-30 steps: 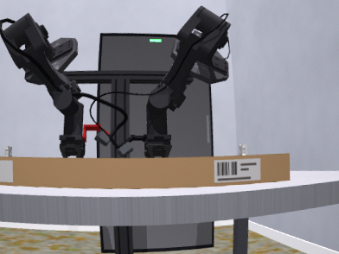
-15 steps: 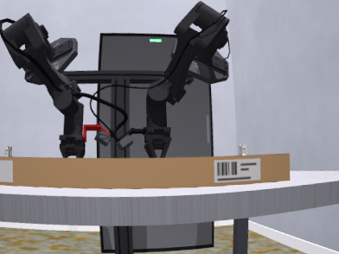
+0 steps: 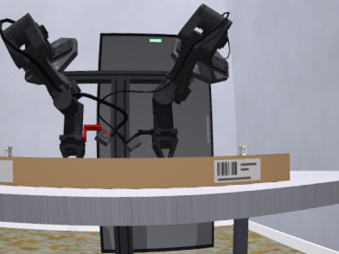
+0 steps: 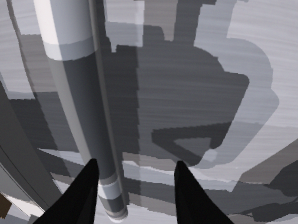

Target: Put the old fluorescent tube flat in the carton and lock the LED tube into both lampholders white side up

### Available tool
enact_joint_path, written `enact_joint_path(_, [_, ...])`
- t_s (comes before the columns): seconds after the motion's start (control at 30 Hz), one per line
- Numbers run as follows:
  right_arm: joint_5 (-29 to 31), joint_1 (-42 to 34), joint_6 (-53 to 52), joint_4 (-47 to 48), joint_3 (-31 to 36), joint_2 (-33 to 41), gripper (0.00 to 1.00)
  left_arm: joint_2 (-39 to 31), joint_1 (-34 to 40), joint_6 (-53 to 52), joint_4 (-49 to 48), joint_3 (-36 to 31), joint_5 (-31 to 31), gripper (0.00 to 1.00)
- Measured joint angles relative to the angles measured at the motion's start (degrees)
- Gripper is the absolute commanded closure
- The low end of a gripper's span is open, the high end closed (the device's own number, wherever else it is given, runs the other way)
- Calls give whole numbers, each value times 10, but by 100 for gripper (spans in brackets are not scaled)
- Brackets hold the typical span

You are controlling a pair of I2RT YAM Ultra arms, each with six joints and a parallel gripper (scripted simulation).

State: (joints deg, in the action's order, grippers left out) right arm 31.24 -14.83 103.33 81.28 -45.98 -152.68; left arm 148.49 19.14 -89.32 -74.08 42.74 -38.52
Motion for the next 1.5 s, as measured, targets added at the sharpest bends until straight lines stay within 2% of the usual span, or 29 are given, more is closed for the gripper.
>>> enact_joint_path(0.37, [0,0,0,0,0,0,89,3,-33,4,11,-55,-2,51])
enact_joint_path(0.53, [0,0,0,0,0,0,89,-38,-39,30,85,-50,23,51])
enact_joint_path(0.7, [0,0,0,0,0,0,89,-103,-50,67,227,-49,53,51])
enact_joint_path(1.03, [0,0,0,0,0,0,89,-225,-64,133,457,-12,101,51])
enact_joint_path(1.5, [0,0,0,0,0,0,89,-225,-8,197,674,154,75,51])
